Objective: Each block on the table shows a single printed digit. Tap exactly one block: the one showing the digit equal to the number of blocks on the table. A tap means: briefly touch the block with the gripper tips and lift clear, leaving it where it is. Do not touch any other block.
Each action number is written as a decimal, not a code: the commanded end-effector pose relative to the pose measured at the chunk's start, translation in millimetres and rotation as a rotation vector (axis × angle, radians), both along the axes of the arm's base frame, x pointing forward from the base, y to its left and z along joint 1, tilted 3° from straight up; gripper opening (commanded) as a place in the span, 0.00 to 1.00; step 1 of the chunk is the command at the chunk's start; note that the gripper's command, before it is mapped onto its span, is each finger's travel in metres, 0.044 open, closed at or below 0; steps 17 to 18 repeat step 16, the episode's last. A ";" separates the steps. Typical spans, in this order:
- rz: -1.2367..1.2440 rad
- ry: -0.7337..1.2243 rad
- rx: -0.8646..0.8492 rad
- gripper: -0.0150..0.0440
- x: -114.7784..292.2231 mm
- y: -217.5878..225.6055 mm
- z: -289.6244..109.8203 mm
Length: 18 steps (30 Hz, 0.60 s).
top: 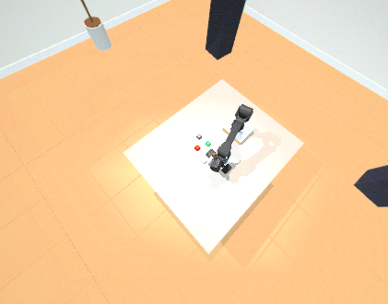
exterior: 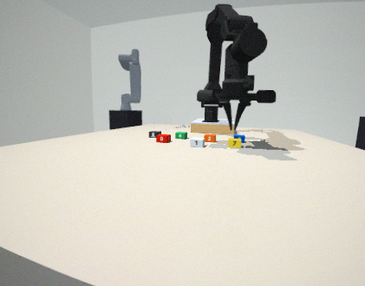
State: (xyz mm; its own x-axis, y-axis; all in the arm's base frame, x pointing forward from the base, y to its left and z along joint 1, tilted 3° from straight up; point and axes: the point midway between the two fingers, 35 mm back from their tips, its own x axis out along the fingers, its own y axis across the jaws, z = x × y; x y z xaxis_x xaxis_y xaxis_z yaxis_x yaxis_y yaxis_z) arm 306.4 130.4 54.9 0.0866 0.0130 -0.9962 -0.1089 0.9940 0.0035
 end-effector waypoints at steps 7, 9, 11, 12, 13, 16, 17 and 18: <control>0.002 0.009 0.010 0.64 -64.9 75.8 58.7; 0.002 0.010 0.011 0.73 -87.6 90.9 73.8; 0.002 0.011 0.012 0.82 -96.0 95.6 79.2; 0.002 0.011 0.012 0.87 -96.0 95.6 79.2; 0.002 0.011 0.012 0.91 -96.0 95.6 79.2; 0.002 0.011 0.012 0.93 -96.0 95.6 79.2; 0.002 0.011 0.012 0.93 -96.0 95.6 79.2; 0.002 0.011 0.012 0.93 -96.0 95.6 79.2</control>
